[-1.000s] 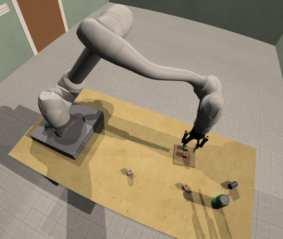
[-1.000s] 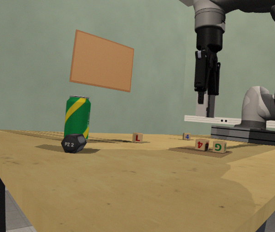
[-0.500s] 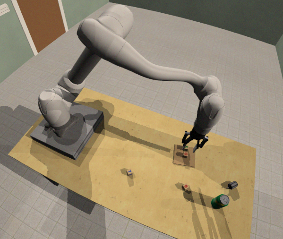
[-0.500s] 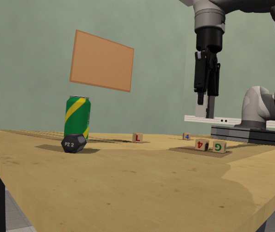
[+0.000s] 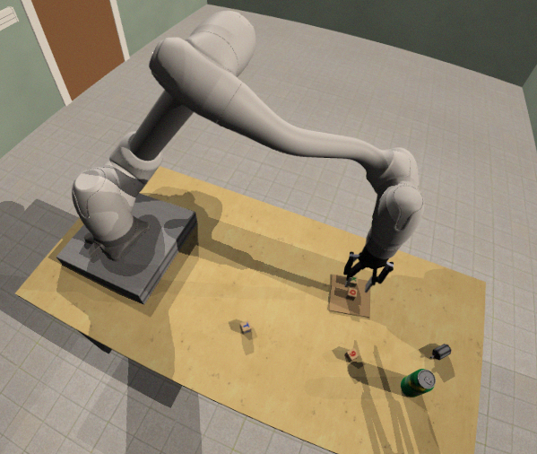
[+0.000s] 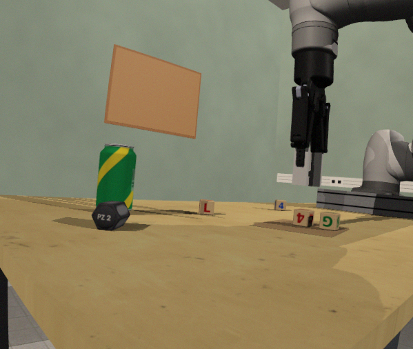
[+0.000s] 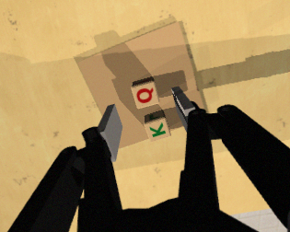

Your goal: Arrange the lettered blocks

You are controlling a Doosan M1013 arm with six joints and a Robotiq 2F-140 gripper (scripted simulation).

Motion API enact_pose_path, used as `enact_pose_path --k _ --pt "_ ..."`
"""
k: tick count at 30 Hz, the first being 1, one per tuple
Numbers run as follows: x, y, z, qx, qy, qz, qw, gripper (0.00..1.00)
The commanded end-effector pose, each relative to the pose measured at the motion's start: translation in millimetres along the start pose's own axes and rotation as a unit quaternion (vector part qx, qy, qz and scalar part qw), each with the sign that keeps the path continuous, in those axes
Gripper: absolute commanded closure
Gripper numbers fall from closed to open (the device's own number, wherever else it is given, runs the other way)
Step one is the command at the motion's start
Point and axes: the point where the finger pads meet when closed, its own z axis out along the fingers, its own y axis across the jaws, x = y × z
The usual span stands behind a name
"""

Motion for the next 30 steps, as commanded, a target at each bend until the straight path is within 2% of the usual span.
enact_pose_path --k 1,10,30 --pt "2 1 11 -0.001 -0.001 0.005 1.0 0.54" --pt "2 1 25 -0.001 -0.001 0.005 1.0 0.54" --pt "2 1 35 -0.001 -0.001 0.005 1.0 0.54"
